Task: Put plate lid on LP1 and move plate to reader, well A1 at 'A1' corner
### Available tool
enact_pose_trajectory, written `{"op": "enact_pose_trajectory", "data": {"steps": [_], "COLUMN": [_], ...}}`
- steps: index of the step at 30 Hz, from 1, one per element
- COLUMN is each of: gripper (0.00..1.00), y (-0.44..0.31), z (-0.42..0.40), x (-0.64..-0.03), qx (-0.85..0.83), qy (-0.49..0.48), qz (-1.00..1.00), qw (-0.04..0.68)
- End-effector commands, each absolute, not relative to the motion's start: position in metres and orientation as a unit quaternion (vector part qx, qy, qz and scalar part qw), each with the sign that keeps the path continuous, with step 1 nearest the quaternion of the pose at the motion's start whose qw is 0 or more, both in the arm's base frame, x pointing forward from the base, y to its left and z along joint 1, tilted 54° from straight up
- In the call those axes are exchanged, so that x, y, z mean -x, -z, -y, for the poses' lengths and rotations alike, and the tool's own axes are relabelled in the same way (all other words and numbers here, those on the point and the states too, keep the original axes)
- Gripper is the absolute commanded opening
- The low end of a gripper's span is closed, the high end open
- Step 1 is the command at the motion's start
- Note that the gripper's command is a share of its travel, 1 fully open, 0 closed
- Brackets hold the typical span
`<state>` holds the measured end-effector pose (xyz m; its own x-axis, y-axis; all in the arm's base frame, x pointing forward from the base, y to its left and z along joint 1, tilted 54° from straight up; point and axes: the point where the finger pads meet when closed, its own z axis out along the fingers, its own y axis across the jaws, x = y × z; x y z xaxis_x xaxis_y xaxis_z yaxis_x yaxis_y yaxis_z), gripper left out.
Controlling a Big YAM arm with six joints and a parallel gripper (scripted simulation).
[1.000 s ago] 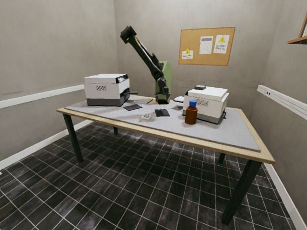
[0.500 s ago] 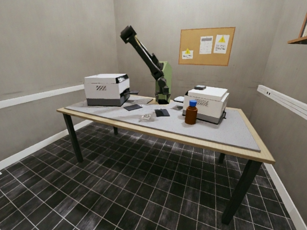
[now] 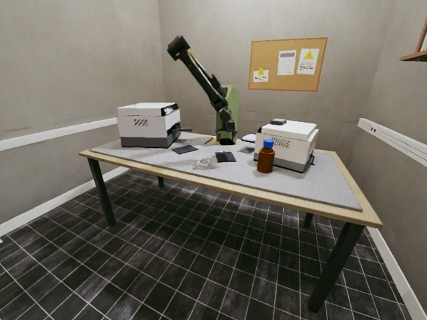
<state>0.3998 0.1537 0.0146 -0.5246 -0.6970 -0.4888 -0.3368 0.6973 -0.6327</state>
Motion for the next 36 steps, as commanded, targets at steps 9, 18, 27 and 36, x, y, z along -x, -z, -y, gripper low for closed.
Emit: {"op": "enact_pose_trajectory", "data": {"steps": [9,18,27,36], "gripper": [0.85,0.85,0.85,0.85], "y": [0.0,-0.008,-0.01,-0.002], "z": [-0.139,-0.146,-0.148,-0.149], "x": [-0.394,-0.41,-0.413,-0.413], "qx": [0.293,0.266,0.261,0.244], "qy": [0.237,0.226,0.223,0.213], "qz": [-0.849,-0.852,-0.853,-0.859], "qw": [0.37,0.39,0.394,0.398]}}
